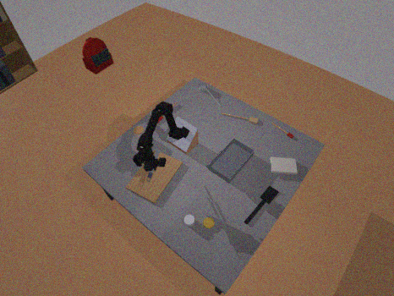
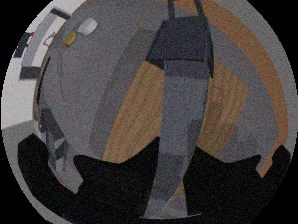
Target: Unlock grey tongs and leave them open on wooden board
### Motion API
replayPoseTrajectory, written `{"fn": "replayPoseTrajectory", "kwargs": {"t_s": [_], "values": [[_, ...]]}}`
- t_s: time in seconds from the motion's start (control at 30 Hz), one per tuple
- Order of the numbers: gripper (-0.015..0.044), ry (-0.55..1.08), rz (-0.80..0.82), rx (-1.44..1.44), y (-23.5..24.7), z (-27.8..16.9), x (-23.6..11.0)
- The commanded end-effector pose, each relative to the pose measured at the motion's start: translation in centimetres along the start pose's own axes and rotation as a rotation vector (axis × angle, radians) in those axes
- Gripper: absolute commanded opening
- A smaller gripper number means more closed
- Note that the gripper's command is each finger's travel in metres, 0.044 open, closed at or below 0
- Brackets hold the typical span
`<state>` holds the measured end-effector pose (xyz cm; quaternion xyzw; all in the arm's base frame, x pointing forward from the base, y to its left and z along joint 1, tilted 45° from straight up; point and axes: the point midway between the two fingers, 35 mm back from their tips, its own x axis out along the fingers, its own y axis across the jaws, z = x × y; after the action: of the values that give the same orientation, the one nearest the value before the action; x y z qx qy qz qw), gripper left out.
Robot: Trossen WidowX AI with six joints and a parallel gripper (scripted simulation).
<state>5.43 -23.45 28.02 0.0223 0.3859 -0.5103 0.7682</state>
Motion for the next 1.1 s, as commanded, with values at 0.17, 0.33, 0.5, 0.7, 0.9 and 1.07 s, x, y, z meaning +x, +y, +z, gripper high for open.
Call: {"fn": "replayPoseTrajectory", "kwargs": {"t_s": [0.17,0.33,0.5,0.7,0.9,1.07], "values": [[-0.0150,0.095,-0.043,-0.065,0.1,0.5,-0.1],[-0.0150,0.144,-0.066,-0.108,0.3,0.7,-0.1],[-0.0150,0.146,-0.067,-0.110,0.3,0.7,-0.1],[-0.0150,0.146,-0.067,-0.110,0.3,0.7,0.2],[-0.0150,0.146,-0.067,-0.110,0.2,0.7,1.1],[-0.0150,0.146,-0.068,-0.110,0.2,0.6,1.9]]}}
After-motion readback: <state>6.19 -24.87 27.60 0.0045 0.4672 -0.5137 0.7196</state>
